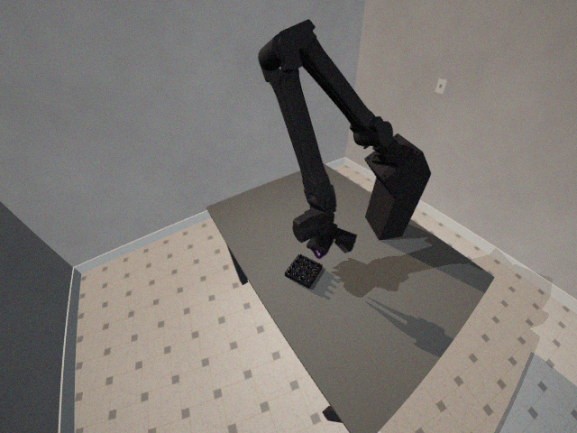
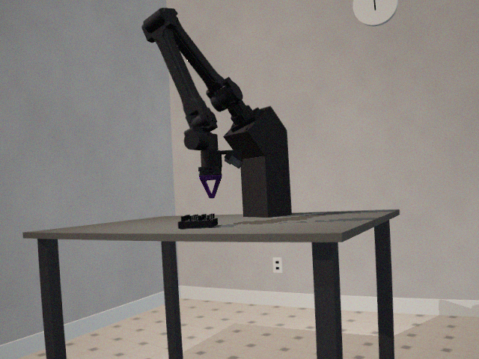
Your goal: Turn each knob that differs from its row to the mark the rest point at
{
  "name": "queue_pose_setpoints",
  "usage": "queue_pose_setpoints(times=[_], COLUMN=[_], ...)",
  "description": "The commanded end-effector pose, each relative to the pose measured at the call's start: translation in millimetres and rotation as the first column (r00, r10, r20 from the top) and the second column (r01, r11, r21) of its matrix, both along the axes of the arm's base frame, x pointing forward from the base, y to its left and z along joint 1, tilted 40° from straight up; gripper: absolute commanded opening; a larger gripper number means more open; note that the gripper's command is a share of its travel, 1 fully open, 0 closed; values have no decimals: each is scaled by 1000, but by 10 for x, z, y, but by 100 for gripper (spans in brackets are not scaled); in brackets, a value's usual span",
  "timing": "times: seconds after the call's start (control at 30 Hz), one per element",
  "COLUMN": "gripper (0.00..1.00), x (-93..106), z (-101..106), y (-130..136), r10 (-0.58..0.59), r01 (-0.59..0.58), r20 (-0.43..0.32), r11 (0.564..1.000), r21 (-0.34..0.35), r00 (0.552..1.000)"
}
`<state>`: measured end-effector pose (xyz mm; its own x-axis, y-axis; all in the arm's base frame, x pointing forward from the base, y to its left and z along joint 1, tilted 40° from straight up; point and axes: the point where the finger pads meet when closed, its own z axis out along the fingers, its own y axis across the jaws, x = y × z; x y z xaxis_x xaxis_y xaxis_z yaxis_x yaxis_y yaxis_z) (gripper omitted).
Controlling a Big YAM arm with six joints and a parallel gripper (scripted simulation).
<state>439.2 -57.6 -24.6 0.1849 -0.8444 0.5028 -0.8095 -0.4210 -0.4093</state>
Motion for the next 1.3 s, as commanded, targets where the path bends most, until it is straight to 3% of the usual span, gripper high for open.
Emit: queue_pose_setpoints(times=[0.0,0.7,1.27], gripper=[19,19,19], x=[-42,-34,90], z=[28,-49,-118], y=[18,-8,-87], r10=[10,6,2], r01=[-10,-6,-2], r20=[-8,-17,-1], r11=[1000,1000,1000], r21=[-5,-6,-4], r00=[1000,1000,1000])
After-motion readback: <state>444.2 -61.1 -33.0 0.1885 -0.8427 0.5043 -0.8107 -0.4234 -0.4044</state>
